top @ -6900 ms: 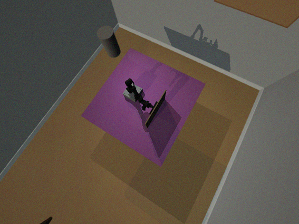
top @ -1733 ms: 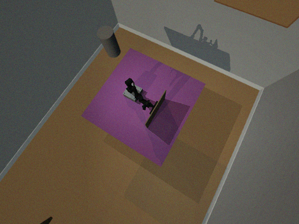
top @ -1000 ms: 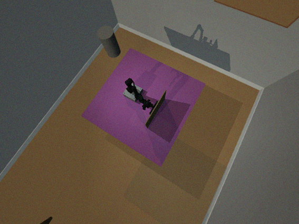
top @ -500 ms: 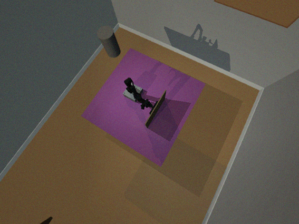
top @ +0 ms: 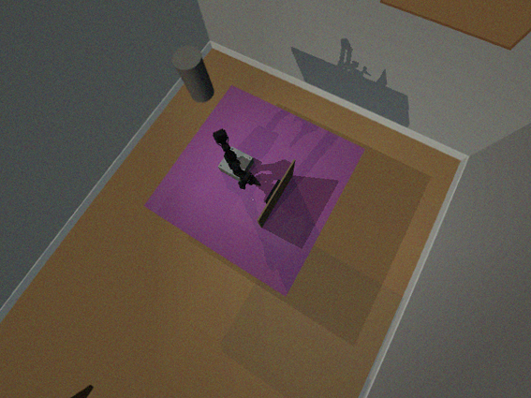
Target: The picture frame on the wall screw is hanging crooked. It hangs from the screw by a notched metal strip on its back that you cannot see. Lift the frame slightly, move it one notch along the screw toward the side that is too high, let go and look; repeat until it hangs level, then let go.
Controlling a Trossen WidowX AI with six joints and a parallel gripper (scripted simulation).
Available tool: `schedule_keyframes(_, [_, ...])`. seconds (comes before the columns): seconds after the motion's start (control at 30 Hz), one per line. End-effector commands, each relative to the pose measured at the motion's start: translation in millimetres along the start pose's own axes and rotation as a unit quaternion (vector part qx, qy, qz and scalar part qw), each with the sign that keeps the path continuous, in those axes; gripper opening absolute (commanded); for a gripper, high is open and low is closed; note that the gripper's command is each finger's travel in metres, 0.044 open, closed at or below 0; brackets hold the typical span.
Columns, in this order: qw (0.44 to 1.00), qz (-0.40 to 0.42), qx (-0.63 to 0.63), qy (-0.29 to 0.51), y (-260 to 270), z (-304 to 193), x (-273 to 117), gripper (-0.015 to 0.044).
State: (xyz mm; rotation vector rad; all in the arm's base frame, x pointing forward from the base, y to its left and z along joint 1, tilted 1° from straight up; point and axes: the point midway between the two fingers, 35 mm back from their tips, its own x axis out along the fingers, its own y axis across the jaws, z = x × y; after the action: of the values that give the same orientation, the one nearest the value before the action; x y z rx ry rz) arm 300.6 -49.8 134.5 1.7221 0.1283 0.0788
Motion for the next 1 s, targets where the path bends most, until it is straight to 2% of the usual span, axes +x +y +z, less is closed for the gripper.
schedule_keyframes(0.0, [1.000, 0.001, -0.003, 0.001, 10.6, 2.4, -13.4, 0.0260])
schedule_keyframes(0.53, [1.000, 0.004, 0.000, 0.005, 31.1, -8.9, -83.1, 0.0260])
schedule_keyframes(0.97, [1.000, 0.004, 0.001, 0.005, 30.8, -10.0, -85.5, 0.0260])
